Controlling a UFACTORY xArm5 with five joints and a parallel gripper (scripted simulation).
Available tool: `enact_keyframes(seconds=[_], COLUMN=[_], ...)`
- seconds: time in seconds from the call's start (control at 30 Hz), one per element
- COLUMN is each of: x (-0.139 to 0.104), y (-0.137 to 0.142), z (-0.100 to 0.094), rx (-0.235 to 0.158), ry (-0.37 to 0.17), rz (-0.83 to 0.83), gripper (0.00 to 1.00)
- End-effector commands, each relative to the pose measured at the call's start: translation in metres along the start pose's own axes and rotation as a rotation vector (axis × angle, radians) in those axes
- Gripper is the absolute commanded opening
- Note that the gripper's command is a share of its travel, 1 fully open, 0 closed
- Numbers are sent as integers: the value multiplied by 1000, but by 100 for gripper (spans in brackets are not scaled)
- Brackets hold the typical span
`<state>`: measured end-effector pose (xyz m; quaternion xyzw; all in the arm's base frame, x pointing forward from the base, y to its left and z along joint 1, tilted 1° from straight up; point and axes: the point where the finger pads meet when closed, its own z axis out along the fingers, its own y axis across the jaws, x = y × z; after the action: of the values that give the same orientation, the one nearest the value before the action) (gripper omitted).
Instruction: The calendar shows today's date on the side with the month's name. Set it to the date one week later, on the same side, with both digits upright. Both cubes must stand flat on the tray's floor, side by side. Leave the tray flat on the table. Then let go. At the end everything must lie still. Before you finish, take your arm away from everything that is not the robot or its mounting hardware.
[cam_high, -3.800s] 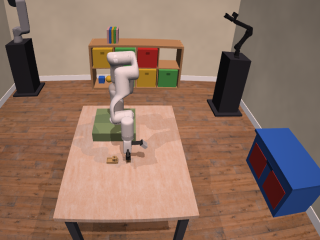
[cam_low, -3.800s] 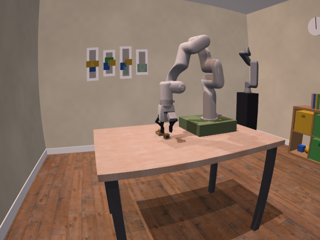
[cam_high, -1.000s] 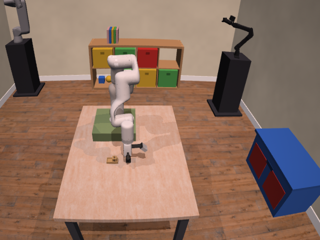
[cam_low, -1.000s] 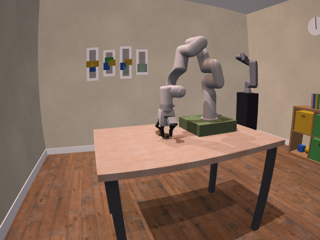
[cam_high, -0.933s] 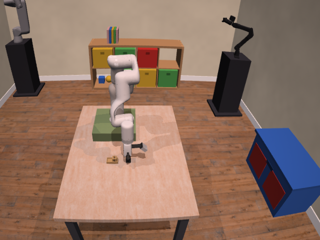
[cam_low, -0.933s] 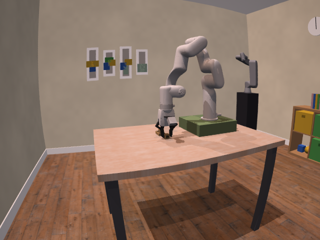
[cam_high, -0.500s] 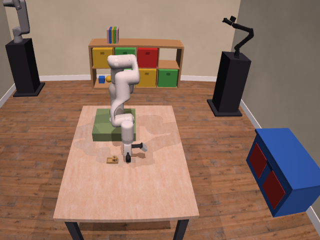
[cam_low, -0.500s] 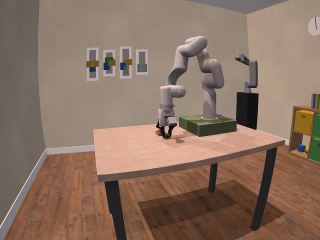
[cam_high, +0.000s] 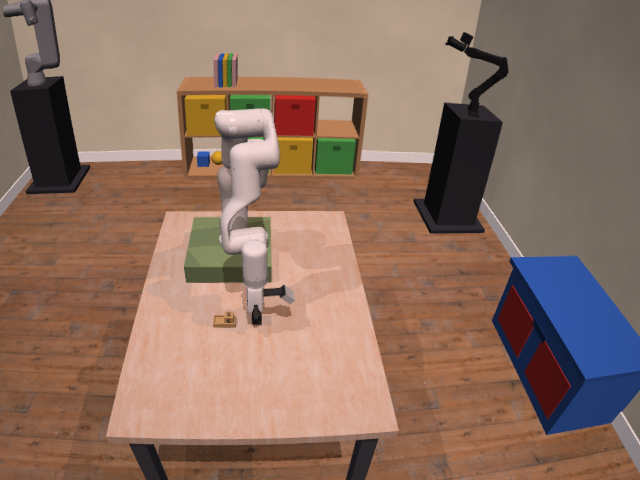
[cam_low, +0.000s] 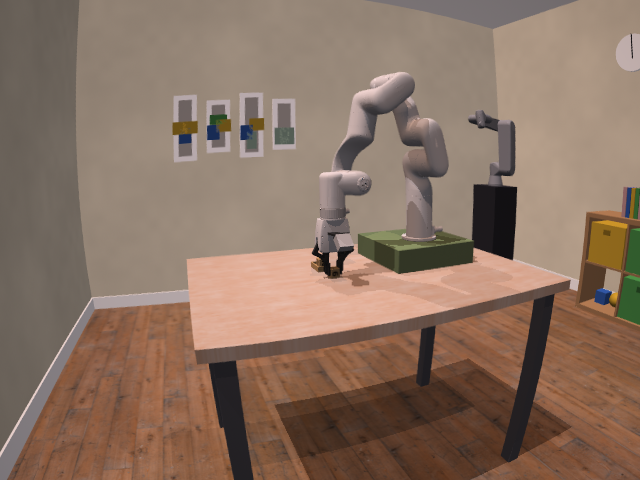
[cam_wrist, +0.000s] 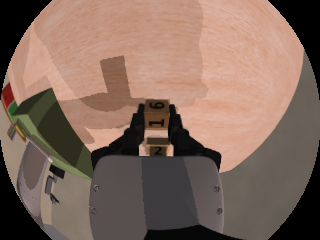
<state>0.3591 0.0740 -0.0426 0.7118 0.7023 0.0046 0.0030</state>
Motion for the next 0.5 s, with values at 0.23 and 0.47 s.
enact_keyframes(seconds=[0.23,0.47], x=[0,0], y=[1,1], z=[-1,-2], rx=[-3,-3], ry=[1,1], rz=[0,0], gripper=[27,27])
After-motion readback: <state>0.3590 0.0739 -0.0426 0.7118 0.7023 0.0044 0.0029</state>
